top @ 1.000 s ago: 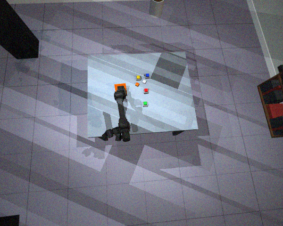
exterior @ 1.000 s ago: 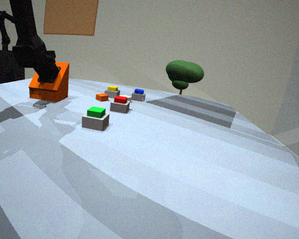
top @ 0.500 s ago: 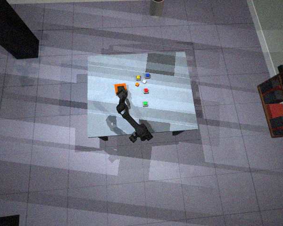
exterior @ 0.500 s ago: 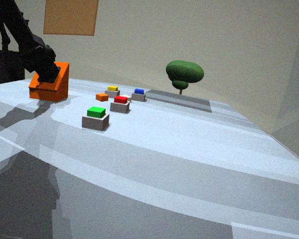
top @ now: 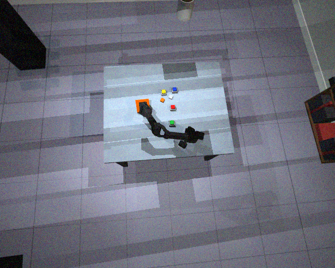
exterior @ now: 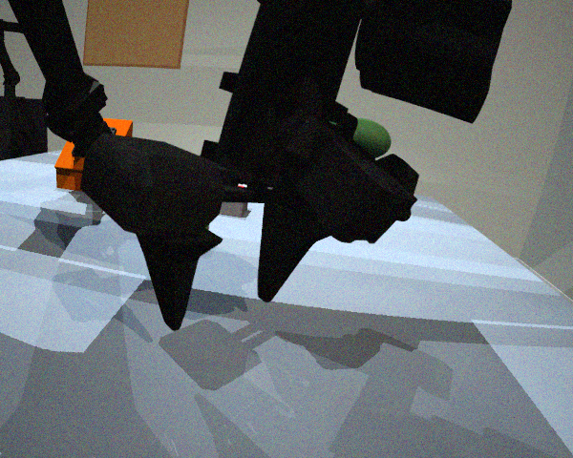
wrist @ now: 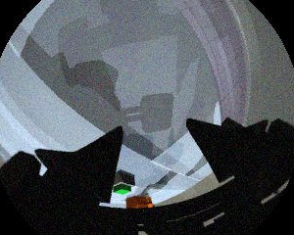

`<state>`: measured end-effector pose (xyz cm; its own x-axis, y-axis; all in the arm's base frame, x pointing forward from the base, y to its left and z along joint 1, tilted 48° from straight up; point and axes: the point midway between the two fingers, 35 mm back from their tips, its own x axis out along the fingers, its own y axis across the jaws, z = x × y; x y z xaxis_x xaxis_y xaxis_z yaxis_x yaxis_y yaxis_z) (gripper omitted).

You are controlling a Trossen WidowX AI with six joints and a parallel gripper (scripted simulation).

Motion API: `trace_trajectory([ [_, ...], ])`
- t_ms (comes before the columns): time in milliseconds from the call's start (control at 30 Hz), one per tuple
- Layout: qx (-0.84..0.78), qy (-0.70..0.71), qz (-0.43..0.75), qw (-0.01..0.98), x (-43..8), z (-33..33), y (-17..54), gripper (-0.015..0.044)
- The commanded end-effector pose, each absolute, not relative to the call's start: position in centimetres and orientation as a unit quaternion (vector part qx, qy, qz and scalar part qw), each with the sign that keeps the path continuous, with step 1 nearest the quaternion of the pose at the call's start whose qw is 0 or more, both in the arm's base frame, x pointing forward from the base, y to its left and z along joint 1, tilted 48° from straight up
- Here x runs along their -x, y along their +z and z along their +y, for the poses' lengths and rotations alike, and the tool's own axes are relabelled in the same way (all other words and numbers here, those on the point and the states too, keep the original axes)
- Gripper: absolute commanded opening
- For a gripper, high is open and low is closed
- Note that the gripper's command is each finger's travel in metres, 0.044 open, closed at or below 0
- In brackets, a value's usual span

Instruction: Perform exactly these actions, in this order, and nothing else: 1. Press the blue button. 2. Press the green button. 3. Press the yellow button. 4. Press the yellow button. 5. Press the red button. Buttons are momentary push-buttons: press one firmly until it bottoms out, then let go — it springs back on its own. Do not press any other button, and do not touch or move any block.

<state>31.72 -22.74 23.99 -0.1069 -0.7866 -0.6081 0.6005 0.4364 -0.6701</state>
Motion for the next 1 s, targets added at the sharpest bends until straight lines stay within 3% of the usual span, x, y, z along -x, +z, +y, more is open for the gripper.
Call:
trace_trajectory([
  [0, 0.098, -0.476, 0.551, 0.679, -35.2, -17.9, 19.9, 0.0400],
  [200, 0.122, -0.411, 0.580, 0.693, -38.7, -9.1, 13.7, 0.0400],
  [400, 0.156, -0.357, 0.607, 0.693, -39.1, 0.2, 7.5, 0.0400],
  [767, 0.250, -0.296, 0.632, 0.671, -31.4, 15.1, -3.3, 0.0400],
  [933, 0.268, -0.292, 0.632, 0.666, -29.6, 16.7, -4.7, 0.0400],
  [967, 0.268, -0.292, 0.632, 0.666, -29.6, 16.6, -4.9, 0.0374],
])
